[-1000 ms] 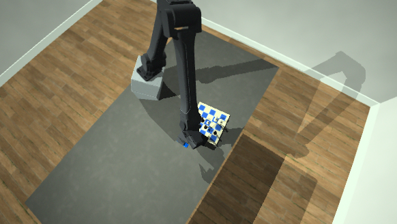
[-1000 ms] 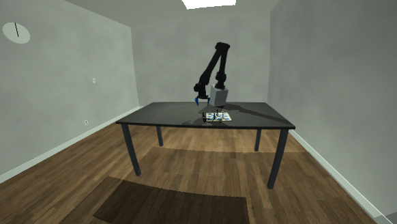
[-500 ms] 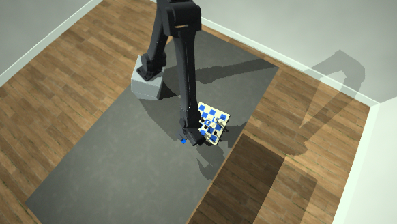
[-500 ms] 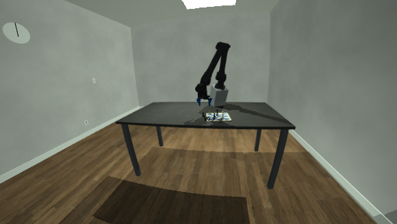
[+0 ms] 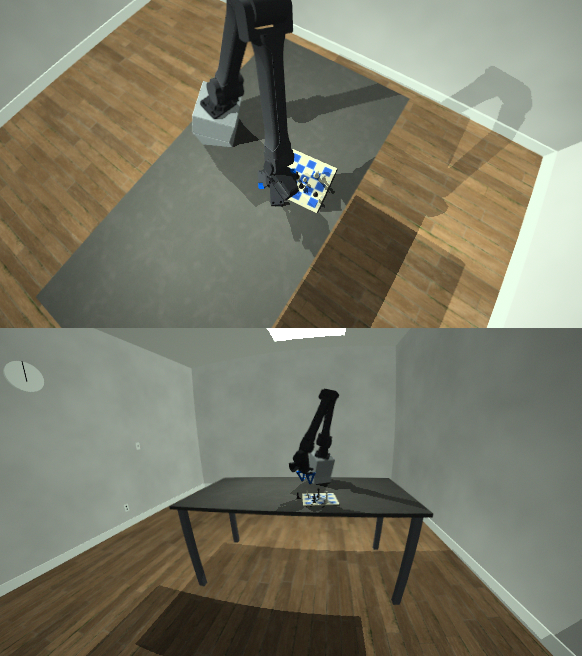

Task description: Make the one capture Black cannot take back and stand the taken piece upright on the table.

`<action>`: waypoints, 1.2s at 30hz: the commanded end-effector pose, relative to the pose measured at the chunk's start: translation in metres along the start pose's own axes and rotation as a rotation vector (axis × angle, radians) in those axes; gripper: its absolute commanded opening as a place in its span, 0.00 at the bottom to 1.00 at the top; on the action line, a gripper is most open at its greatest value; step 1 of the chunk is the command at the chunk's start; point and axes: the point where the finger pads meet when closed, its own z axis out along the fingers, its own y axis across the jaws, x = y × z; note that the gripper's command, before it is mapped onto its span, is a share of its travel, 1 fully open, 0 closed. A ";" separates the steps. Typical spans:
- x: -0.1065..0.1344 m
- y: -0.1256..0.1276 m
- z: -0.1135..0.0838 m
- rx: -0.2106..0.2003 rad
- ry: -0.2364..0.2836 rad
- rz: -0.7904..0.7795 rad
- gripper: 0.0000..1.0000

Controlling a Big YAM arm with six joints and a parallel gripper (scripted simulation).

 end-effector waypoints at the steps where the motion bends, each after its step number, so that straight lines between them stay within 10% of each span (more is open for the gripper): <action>1: -0.002 0.013 -0.011 -0.025 -0.068 0.270 1.00; 6: 0.000 0.013 -0.011 -0.038 -0.095 0.441 1.00; 7: 0.000 0.013 -0.011 -0.038 -0.095 0.441 0.36; 36: -0.012 0.015 -0.017 -0.049 -0.111 0.448 0.36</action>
